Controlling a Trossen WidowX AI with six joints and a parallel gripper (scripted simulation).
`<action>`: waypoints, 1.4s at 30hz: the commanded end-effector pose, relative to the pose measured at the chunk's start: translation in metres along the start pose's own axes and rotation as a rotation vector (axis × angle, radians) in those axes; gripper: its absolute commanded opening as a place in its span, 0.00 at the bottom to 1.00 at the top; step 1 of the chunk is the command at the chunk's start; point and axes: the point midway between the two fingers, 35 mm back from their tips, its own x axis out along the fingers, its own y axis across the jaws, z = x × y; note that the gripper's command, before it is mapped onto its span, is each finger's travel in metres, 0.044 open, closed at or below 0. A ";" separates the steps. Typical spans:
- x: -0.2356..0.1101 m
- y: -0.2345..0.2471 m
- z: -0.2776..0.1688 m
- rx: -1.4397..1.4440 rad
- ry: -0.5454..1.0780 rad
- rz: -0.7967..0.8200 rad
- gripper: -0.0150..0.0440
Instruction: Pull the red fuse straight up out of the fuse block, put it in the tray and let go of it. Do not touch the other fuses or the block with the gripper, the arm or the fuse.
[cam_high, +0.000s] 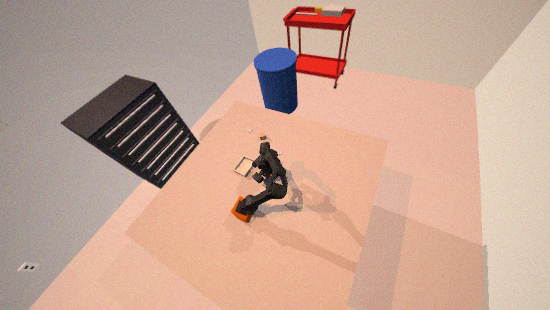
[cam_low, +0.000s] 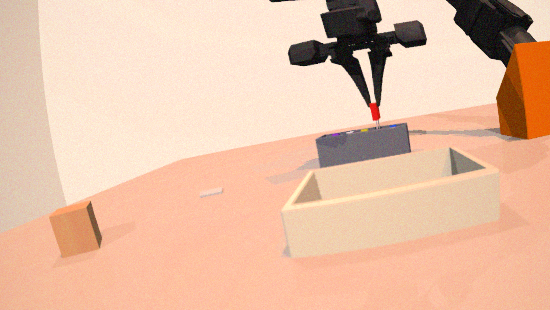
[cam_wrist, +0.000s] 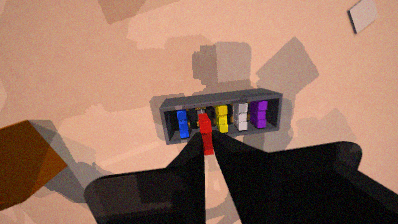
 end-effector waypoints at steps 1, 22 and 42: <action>-0.004 -0.001 0.000 0.008 -0.005 -0.002 0.25; -0.027 -0.001 0.000 0.008 -0.005 -0.001 0.25; -0.037 -0.006 0.087 0.005 -0.024 0.000 0.25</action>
